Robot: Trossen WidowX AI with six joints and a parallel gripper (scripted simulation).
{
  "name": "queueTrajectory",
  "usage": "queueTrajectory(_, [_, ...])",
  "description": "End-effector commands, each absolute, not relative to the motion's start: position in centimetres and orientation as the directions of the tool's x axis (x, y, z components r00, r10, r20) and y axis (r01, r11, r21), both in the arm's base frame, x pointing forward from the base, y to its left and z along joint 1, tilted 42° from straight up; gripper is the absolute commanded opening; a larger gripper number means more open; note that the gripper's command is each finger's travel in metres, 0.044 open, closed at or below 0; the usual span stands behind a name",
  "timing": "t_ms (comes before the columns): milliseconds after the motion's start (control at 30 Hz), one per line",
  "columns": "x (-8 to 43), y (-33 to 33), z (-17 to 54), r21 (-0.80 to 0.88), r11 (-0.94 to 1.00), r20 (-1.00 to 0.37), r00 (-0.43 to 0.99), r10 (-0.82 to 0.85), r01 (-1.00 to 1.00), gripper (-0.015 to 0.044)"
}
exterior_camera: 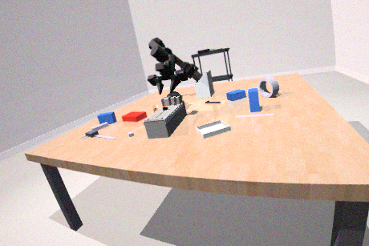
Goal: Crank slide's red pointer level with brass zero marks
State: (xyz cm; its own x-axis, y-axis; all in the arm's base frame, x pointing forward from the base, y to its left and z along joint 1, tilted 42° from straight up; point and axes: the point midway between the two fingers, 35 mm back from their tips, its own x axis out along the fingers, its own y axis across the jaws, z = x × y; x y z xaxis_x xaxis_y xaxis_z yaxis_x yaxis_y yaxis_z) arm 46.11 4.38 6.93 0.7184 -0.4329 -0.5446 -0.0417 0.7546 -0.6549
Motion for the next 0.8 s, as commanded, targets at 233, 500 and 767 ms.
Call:
queueTrajectory(233, [46.11, 4.37, 6.94, -0.655, 0.754, -0.544, 0.718, -0.433, -0.041, 0.0387])
queueTrajectory(500, [46.11, 4.37, 6.94, -0.655, 0.754, -0.544, 0.718, -0.433, -0.041, 0.0177])
queueTrajectory(767, [46.11, 4.37, 6.94, -0.655, 0.754, -0.544, 0.718, -0.433, -0.041, 0.0])
